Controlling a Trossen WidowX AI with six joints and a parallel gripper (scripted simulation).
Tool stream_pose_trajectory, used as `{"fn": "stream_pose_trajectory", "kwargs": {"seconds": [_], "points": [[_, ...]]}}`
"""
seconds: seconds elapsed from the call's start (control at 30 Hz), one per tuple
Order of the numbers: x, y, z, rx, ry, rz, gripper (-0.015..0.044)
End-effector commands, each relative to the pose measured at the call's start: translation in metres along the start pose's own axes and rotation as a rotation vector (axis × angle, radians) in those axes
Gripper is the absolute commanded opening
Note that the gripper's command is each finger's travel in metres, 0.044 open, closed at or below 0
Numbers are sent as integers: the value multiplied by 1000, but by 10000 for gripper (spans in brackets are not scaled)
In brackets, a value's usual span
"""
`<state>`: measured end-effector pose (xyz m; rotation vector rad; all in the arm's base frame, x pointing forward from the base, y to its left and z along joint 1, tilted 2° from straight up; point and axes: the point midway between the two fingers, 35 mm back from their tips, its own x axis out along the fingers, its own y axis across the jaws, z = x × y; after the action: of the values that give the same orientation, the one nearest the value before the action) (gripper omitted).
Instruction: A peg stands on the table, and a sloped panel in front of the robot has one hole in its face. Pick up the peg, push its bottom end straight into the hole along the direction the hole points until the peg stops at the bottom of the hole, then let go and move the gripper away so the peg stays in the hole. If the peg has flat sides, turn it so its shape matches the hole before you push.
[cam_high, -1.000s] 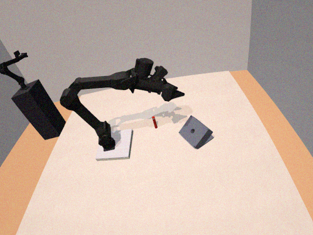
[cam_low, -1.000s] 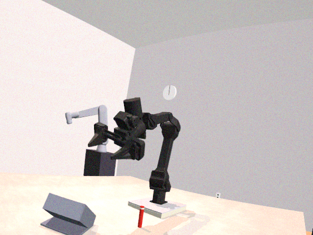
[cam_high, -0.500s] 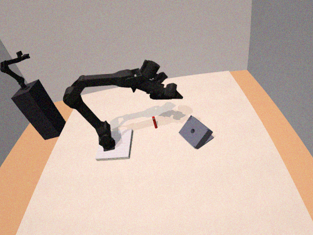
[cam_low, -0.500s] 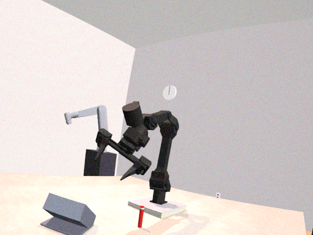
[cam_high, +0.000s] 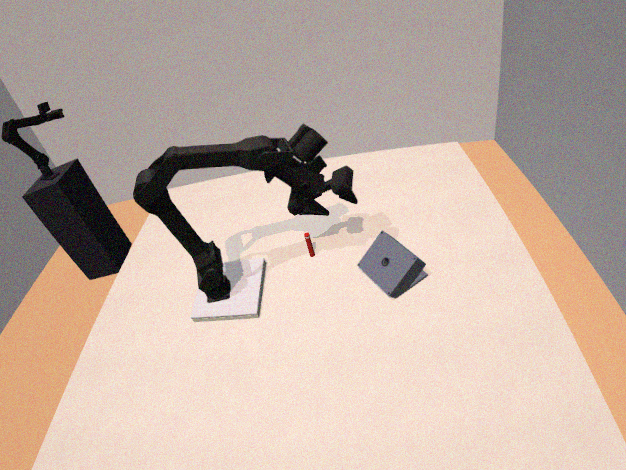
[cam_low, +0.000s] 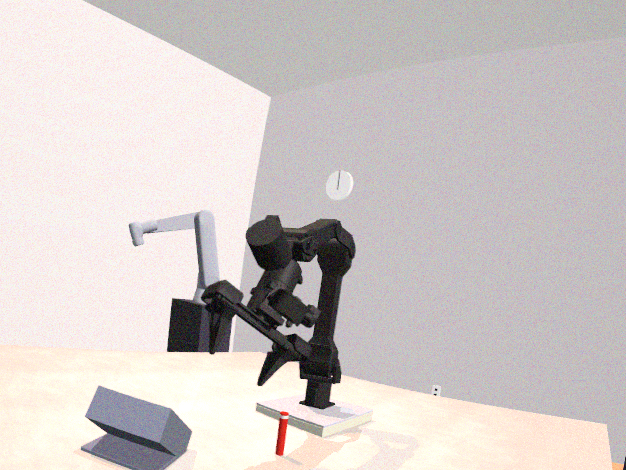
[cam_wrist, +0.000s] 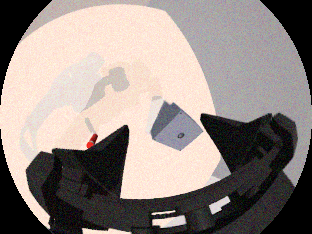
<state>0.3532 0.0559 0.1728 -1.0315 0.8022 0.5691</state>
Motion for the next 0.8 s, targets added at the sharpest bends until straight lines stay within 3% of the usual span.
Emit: {"fn": "stream_pose_trajectory", "kwargs": {"seconds": [0.0,0.77], "points": [[2,10,1,-106,14,54,440],[6,73,-8,-753,40,417,440]]}}
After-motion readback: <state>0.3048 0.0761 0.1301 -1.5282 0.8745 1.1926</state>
